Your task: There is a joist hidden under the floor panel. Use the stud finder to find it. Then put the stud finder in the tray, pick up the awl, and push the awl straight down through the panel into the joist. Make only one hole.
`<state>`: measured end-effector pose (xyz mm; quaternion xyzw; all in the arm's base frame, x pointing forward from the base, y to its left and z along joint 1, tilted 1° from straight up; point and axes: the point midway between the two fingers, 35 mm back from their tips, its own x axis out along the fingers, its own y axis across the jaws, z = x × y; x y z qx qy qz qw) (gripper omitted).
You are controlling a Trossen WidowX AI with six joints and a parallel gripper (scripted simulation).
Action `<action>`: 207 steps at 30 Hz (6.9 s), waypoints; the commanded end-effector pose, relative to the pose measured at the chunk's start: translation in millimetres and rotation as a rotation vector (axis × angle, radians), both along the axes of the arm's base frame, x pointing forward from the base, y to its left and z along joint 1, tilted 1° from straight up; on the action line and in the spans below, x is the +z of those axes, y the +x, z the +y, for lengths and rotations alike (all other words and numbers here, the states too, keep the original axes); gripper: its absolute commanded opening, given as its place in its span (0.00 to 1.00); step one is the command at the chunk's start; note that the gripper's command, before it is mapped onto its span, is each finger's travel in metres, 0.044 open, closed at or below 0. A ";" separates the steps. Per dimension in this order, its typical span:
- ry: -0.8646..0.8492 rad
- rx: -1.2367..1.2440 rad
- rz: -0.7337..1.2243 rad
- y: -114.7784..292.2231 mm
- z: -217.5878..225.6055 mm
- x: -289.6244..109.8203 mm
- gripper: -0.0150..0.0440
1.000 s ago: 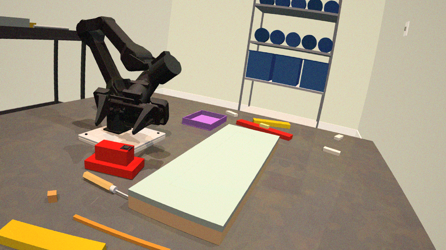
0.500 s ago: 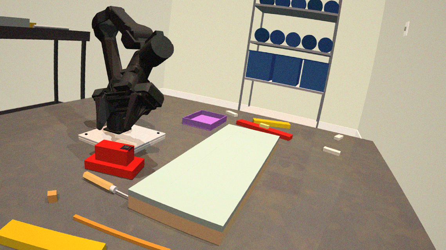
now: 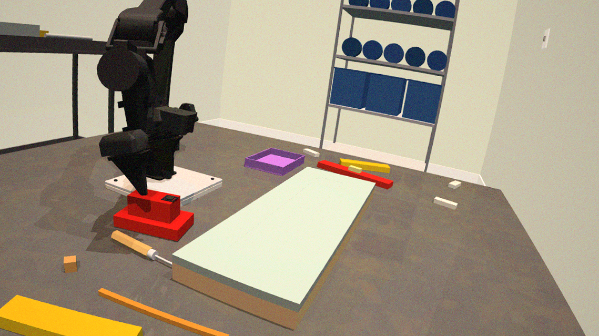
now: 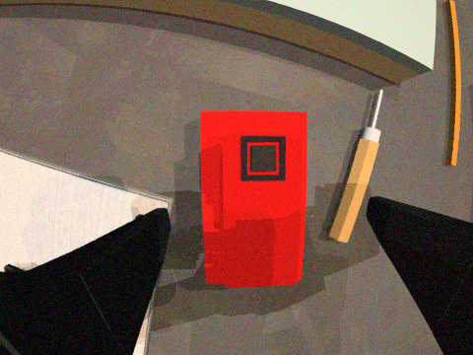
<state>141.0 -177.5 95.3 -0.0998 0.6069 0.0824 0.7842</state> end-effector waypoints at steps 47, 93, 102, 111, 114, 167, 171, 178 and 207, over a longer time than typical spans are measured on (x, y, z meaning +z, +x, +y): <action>0.043 -0.036 -0.016 1.2 -0.4 -50.7 0.81; 0.043 -0.036 -0.017 2.1 -0.2 43.8 0.25; 0.042 -0.051 -0.014 10.8 -5.0 55.4 0.25; 0.039 -0.109 -0.010 49.5 -25.6 66.4 0.25; 0.039 -0.128 -0.011 63.8 -31.3 69.2 0.25; 0.041 -0.296 -0.043 205.0 -48.7 41.7 0.25; 0.041 -0.296 -0.043 205.0 -48.8 36.2 0.25; 0.041 -0.296 -0.043 204.9 -48.8 26.7 0.25; 0.041 -0.296 -0.043 204.3 -47.6 -4.7 0.25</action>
